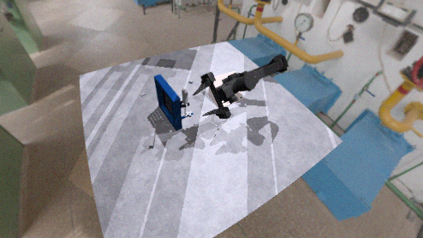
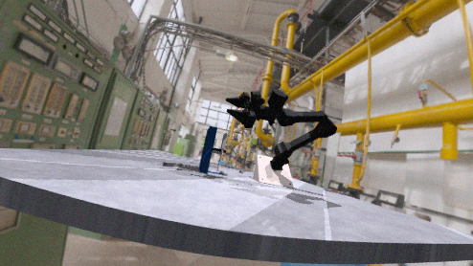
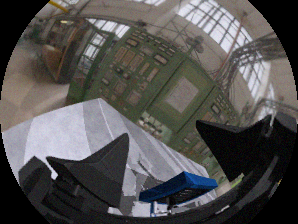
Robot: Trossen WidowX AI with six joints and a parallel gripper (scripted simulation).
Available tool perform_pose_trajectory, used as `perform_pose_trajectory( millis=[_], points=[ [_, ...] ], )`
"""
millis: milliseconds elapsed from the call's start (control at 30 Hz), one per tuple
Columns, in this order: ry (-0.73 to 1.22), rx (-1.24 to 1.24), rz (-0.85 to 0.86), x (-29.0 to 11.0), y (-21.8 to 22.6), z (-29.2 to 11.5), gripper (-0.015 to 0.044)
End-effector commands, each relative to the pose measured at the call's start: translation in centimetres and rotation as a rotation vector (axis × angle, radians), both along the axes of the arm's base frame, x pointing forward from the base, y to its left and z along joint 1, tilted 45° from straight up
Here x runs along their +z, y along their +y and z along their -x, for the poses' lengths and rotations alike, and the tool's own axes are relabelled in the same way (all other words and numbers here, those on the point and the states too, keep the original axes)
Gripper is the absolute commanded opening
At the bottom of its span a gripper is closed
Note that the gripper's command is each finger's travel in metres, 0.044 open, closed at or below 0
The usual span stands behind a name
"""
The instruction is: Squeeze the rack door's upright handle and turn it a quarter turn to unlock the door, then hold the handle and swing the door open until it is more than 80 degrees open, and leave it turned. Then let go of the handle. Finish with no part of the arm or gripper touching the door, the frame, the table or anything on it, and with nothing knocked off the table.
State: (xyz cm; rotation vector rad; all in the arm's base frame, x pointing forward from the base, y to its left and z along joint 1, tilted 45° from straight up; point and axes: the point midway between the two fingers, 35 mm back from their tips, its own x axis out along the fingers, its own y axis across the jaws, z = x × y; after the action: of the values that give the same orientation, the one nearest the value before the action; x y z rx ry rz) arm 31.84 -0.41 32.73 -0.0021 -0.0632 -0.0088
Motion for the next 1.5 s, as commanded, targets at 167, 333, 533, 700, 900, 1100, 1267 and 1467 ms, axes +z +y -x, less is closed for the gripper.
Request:
perform_pose_trajectory(
  millis=[167, 333, 533, 700, 900, 1100, 1267, 1467],
  points=[
    [0.147, 0.008, 0.053, -2.2, -0.9, -1.5, 0.0280],
    [0.308, 0.027, 0.092, -4.7, -2.0, -2.7, 0.0280],
    [0.495, 0.064, 0.112, -7.6, -3.4, -3.5, 0.0280],
    [0.639, 0.105, 0.104, -9.9, -4.5, -3.6, 0.0280],
    [0.794, 0.162, 0.065, -12.2, -5.8, -3.2, 0.0280],
    [0.933, 0.231, 0.002, -14.1, -6.8, -2.4, 0.0280],
    [1.033, 0.294, -0.071, -15.3, -7.6, -1.5, 0.0280],
    [1.130, 0.373, -0.182, -16.3, -8.4, -0.4, 0.0280]
  ],
)
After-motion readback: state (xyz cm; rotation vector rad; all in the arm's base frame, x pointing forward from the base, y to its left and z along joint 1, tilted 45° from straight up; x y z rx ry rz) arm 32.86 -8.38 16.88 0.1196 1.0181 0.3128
